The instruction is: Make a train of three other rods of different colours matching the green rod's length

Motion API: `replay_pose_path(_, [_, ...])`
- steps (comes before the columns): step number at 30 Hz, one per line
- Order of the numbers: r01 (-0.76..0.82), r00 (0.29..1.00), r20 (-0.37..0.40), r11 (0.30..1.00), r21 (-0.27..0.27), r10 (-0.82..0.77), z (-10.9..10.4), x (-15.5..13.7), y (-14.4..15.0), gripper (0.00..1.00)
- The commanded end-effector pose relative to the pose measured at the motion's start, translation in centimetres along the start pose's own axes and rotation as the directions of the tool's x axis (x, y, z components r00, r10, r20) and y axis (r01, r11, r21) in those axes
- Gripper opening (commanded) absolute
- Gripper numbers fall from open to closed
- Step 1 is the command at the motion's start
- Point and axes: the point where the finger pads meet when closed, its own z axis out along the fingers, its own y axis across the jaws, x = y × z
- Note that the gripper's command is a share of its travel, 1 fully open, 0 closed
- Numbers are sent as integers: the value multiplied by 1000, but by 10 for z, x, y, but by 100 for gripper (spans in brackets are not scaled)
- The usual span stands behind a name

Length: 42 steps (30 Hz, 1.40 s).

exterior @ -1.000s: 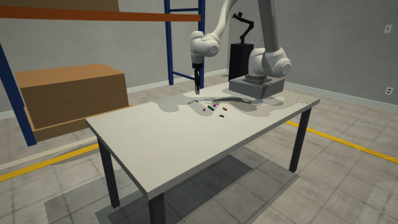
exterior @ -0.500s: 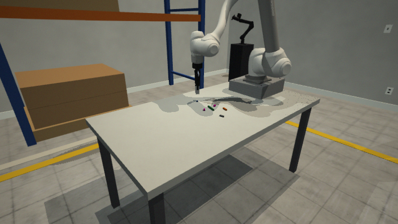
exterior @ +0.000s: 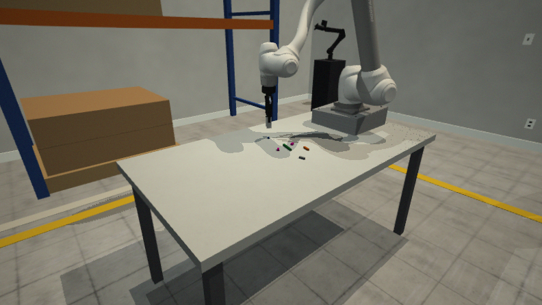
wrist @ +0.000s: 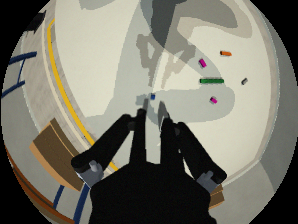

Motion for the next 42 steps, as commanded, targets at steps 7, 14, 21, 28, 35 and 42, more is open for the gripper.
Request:
replay_pose_path(7, [0, 1000, 0, 1000, 0, 0, 4, 0, 0, 15])
replay_pose_path(14, [0, 1000, 0, 1000, 0, 0, 11, 0, 0, 15])
replay_pose_path(21, [0, 1000, 0, 1000, 0, 0, 20, 0, 0, 15])
replay_pose_path(28, [0, 1000, 0, 1000, 0, 0, 31, 0, 0, 15])
replay_pose_path(35, [0, 1000, 0, 1000, 0, 0, 38, 0, 0, 15])
replay_pose_path(42, [0, 1000, 0, 1000, 0, 0, 46, 0, 0, 15])
